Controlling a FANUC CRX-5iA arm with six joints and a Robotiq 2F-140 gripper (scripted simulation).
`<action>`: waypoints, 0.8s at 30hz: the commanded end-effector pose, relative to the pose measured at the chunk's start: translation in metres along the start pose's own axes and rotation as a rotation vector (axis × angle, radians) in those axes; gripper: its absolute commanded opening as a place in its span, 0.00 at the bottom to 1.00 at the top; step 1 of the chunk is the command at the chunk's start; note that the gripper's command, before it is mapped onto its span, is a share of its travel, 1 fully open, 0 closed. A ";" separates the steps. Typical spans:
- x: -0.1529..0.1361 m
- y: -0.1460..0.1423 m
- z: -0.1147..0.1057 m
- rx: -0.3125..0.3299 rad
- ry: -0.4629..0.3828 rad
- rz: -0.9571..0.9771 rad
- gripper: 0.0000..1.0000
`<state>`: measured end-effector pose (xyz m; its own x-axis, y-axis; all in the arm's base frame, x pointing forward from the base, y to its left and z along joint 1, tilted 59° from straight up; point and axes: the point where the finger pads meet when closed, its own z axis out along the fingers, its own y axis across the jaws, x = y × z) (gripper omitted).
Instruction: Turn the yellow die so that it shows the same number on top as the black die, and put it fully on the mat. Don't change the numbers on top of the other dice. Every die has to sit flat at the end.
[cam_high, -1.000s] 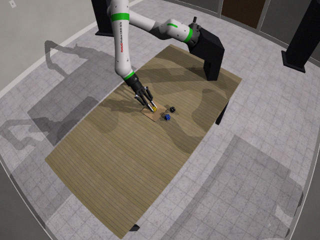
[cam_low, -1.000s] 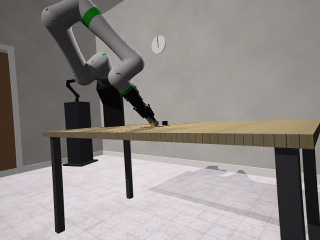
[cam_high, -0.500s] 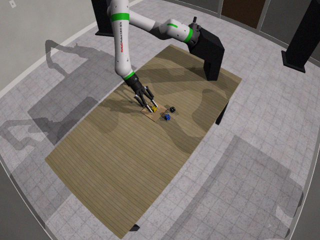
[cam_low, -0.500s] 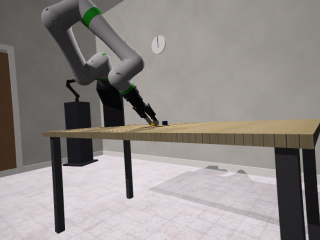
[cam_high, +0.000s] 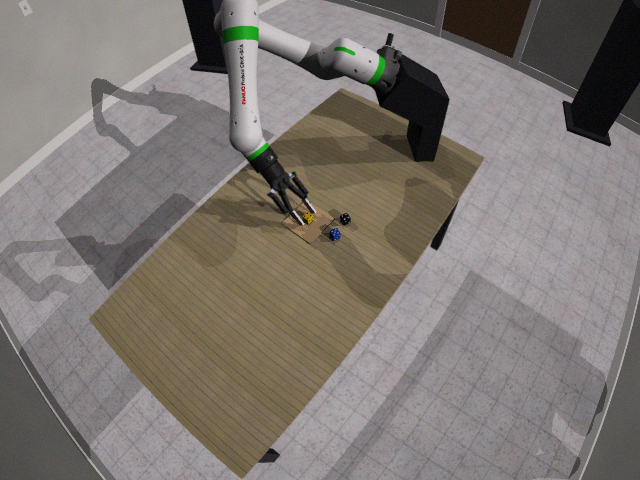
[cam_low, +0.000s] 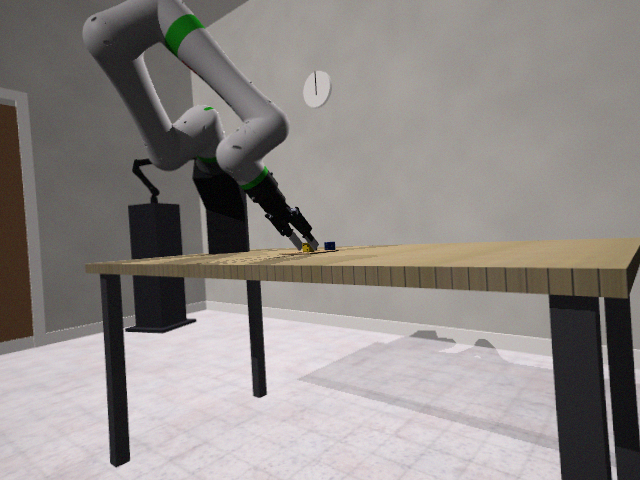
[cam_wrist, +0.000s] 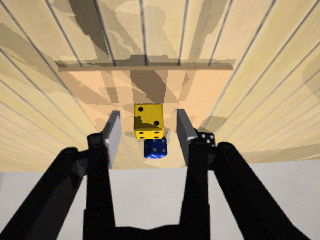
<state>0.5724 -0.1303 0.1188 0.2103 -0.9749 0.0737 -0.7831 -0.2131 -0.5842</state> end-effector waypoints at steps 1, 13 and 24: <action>0.000 0.000 0.000 0.000 0.000 0.000 0.40; -0.009 0.000 -0.008 0.000 0.000 0.000 0.40; -0.035 0.000 -0.034 0.000 0.000 0.000 0.40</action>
<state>0.5511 -0.1060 0.1384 0.2118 -0.9746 0.0724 -0.7826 -0.2135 -0.5847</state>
